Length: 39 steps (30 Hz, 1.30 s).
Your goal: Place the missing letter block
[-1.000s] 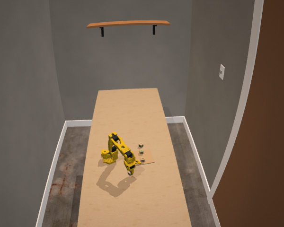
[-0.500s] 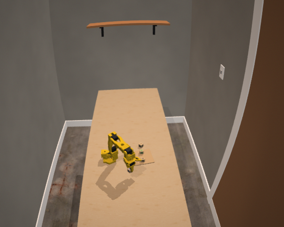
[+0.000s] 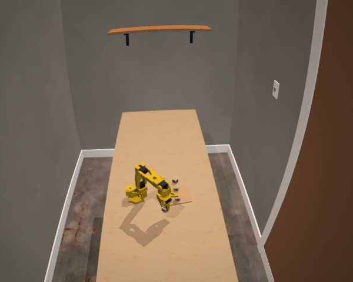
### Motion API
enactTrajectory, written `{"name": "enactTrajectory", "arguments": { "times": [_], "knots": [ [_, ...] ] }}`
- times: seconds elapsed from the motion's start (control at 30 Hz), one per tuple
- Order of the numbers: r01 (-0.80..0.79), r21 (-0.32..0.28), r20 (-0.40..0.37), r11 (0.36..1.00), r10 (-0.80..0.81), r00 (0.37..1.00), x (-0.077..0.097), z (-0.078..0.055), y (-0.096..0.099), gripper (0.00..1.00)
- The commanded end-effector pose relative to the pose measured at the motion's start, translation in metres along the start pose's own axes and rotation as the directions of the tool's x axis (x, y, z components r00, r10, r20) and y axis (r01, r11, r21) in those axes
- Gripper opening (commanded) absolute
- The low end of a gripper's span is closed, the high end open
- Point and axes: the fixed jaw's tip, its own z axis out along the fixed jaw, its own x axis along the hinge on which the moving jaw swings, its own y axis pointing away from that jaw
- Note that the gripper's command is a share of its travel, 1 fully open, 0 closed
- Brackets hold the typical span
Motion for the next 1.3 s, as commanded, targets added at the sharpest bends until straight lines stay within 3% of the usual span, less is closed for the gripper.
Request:
{"name": "enactTrajectory", "arguments": {
  "times": [0.0,0.07,0.27,0.57,0.63,0.93,1.27],
  "knots": [
    [0.094,0.061,0.000,0.994,-0.094,0.996,-0.020,-0.009,-0.005,0.00],
    [0.094,0.061,0.000,0.994,-0.094,0.996,-0.020,-0.009,-0.005,0.00],
    [0.308,0.061,-0.002,0.949,-0.309,0.951,-0.063,-0.008,0.003,0.00],
    [0.607,0.060,-0.004,0.792,-0.608,0.794,-0.124,-0.005,0.035,0.00],
    [0.607,0.060,-0.004,0.792,-0.608,0.794,-0.124,-0.005,0.035,0.00],
    [0.742,0.059,-0.005,0.668,-0.743,0.669,-0.151,-0.004,0.060,0.00],
    [0.754,0.059,-0.005,0.654,-0.755,0.655,-0.153,-0.004,0.062,0.00]
  ]
}}
